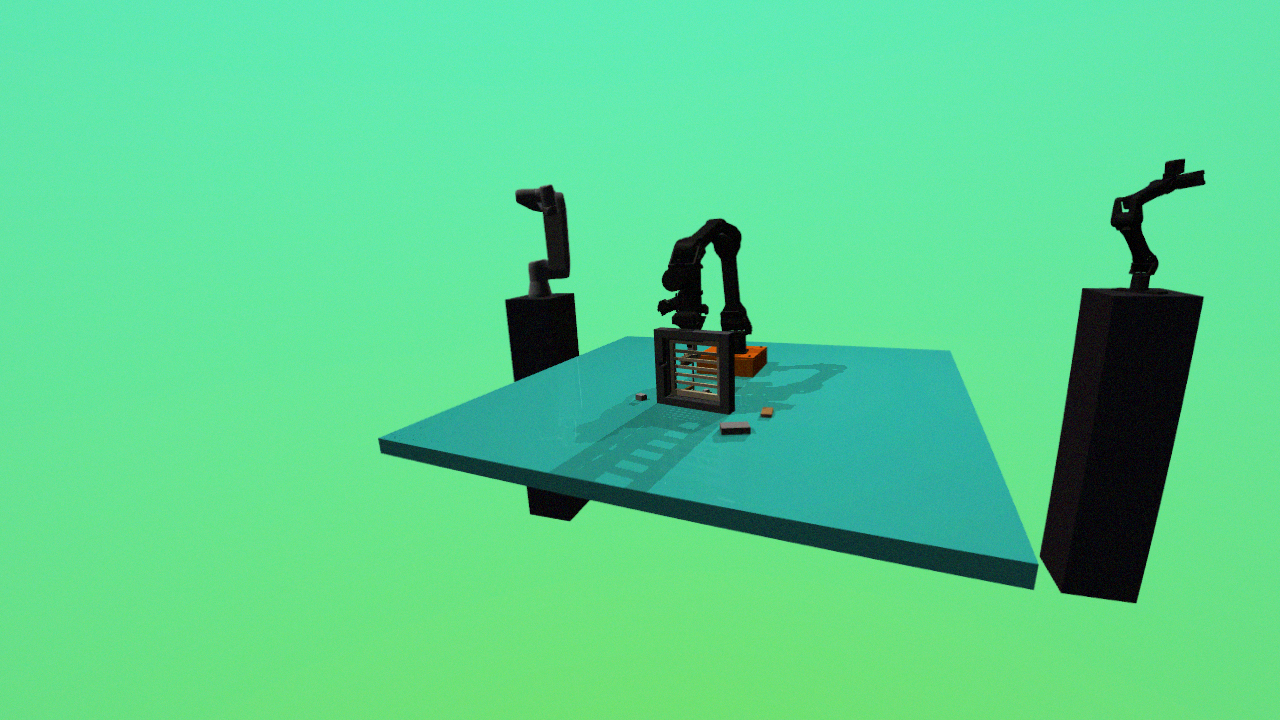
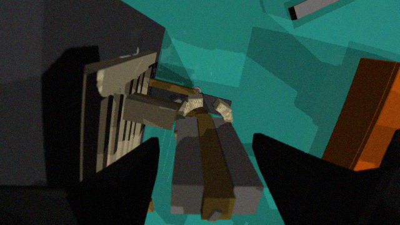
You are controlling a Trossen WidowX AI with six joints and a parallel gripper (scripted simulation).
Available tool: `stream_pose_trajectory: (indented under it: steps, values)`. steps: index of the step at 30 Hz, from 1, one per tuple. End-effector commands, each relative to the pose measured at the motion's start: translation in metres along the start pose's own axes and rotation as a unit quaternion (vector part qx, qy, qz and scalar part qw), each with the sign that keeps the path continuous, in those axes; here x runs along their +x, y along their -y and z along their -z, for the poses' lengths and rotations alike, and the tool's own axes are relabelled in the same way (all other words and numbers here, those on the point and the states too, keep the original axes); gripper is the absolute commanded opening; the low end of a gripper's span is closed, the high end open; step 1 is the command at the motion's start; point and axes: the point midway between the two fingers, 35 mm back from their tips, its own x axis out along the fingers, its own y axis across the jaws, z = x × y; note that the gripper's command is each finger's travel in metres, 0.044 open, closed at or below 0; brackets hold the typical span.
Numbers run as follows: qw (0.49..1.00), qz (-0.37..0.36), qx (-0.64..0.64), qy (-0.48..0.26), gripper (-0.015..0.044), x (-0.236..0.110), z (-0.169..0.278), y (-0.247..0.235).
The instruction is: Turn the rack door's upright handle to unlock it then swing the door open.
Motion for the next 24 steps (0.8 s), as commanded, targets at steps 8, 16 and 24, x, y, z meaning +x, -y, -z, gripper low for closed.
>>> stream_pose_trajectory:
  steps: [8, 16, 24]
  values:
    - [0.958, -0.001, -0.286, -0.002, 0.0288, 0.0001, 0.0006, -0.0002]
    - [0.883, -0.001, -0.469, -0.001, 0.0288, 0.0001, 0.0006, -0.0002]
    - [0.773, -0.002, -0.634, -0.001, 0.0288, 0.0001, 0.0006, -0.0002]
